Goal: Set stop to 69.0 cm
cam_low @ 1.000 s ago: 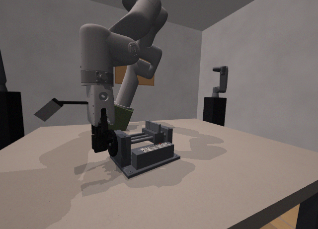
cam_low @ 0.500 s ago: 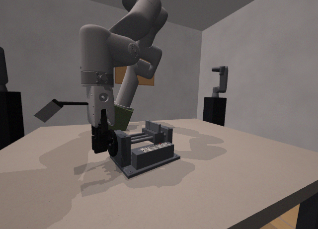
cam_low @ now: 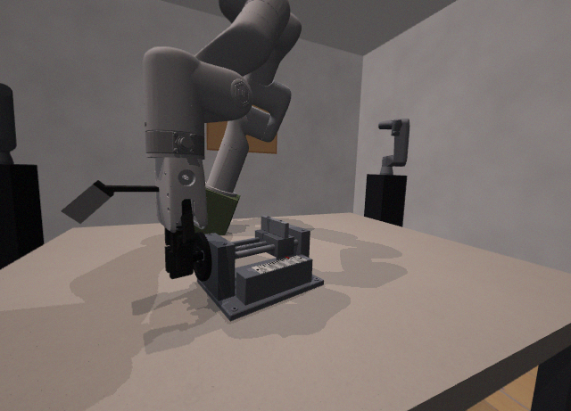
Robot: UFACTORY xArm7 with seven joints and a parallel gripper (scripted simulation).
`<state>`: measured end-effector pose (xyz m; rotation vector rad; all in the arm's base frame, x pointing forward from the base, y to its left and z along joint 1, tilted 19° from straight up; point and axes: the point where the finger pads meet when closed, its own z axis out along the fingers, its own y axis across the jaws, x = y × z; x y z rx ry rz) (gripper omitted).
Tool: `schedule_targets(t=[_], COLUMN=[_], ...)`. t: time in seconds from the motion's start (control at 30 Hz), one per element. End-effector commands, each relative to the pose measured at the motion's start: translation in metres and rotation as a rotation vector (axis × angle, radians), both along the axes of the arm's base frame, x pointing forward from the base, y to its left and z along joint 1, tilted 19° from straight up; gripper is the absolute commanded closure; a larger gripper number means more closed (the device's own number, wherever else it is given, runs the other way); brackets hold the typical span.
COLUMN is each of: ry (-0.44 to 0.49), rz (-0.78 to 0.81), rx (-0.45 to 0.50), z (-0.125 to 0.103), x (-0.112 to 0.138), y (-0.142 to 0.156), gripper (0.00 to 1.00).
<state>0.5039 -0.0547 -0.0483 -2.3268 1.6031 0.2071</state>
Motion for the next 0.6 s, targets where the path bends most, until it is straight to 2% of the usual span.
schedule_targets(t=[0.0, 0.57], ry=[-0.002, -0.002], rz=[-0.002, -0.002], rx=[-0.001, -0.001], z=[-0.0006, -0.0101], x=[0.0013, 0.003], y=[-0.0005, 0.0033], gripper=[0.94, 0.94])
